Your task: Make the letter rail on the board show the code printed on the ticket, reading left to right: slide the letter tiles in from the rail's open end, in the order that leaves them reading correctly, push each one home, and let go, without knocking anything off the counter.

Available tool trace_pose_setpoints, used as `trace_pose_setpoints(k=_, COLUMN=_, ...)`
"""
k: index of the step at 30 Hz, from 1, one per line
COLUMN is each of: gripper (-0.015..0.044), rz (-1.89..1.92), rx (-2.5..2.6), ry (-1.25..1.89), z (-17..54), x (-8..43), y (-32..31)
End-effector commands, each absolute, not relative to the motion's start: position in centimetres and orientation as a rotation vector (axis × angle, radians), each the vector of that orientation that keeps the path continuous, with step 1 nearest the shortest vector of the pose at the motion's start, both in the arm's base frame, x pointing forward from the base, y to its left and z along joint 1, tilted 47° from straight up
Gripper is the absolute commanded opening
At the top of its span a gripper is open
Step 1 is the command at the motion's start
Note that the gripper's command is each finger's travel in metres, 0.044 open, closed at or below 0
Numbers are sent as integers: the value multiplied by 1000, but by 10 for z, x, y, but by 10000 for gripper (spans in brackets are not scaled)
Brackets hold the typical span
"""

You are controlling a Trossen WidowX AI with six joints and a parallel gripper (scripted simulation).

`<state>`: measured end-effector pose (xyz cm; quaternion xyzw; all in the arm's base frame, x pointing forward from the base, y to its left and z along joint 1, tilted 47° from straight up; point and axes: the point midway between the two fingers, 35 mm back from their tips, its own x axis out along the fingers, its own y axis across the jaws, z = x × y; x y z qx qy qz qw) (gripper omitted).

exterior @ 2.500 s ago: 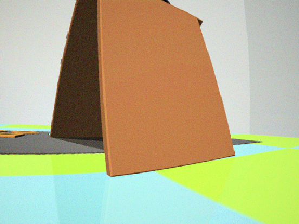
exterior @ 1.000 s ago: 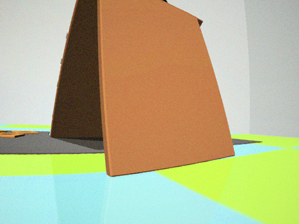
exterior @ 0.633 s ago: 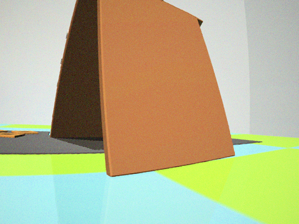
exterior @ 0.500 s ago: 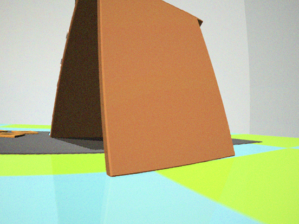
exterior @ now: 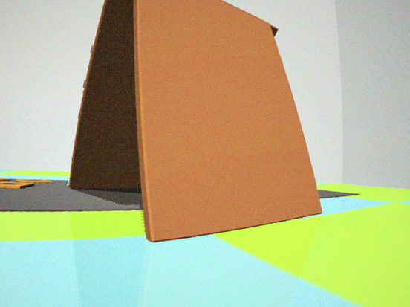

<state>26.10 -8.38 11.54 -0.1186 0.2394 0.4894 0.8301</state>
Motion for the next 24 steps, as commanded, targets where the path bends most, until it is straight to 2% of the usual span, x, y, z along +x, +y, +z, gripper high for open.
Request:
trace_pose_setpoints(k=1, gripper=440, rz=893, rx=-808, ry=89, z=131, x=215, y=-105)
trace_pose_setpoints(k=24, gripper=440, rz=875, rx=-884, ry=52, z=132, x=212, y=-107)
